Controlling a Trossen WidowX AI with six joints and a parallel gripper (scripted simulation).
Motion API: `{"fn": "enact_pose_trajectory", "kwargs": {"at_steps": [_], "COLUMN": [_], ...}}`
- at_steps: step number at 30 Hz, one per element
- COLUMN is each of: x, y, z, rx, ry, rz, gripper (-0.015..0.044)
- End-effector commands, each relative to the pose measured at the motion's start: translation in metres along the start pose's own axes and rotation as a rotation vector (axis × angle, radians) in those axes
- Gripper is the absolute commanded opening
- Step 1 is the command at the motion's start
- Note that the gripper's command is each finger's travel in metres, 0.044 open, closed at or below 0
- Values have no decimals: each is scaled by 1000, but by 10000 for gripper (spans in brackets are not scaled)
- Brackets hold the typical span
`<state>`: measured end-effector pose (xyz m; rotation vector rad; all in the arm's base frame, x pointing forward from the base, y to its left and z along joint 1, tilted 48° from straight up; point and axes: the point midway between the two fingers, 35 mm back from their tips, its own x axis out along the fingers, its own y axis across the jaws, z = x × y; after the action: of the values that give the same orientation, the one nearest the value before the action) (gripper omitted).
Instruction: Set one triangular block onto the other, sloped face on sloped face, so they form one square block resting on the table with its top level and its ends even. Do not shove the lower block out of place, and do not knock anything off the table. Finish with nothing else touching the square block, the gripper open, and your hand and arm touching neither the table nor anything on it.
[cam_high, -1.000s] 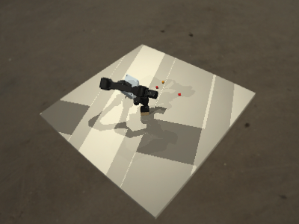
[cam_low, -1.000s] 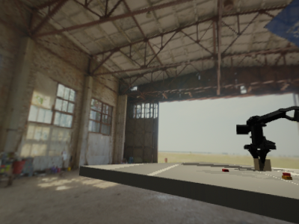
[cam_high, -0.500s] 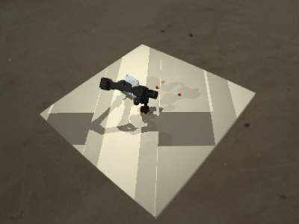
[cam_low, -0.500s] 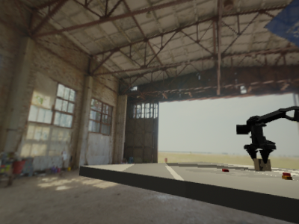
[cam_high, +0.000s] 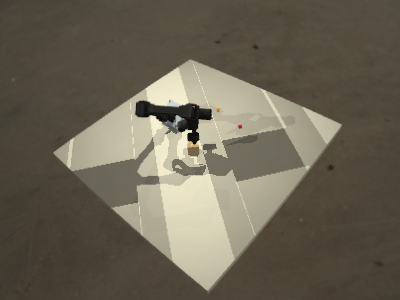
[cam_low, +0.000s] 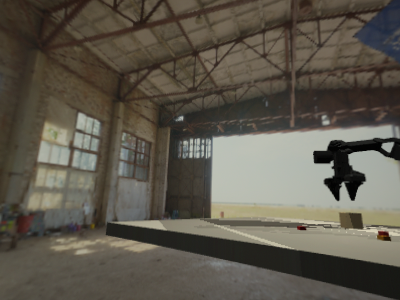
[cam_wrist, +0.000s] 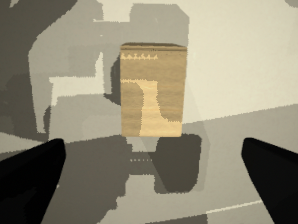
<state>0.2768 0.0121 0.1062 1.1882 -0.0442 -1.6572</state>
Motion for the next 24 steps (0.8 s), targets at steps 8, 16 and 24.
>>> {"fn": "enact_pose_trajectory", "kwargs": {"at_steps": [8, 16, 24], "x": [-36, -36, -36], "y": [-2, -2, -2], "z": [1, 1, 1], "rx": [-1, -1, -1], "ry": [21, 21, 21], "rz": [16, 16, 16], "gripper": [440, 440, 440]}}
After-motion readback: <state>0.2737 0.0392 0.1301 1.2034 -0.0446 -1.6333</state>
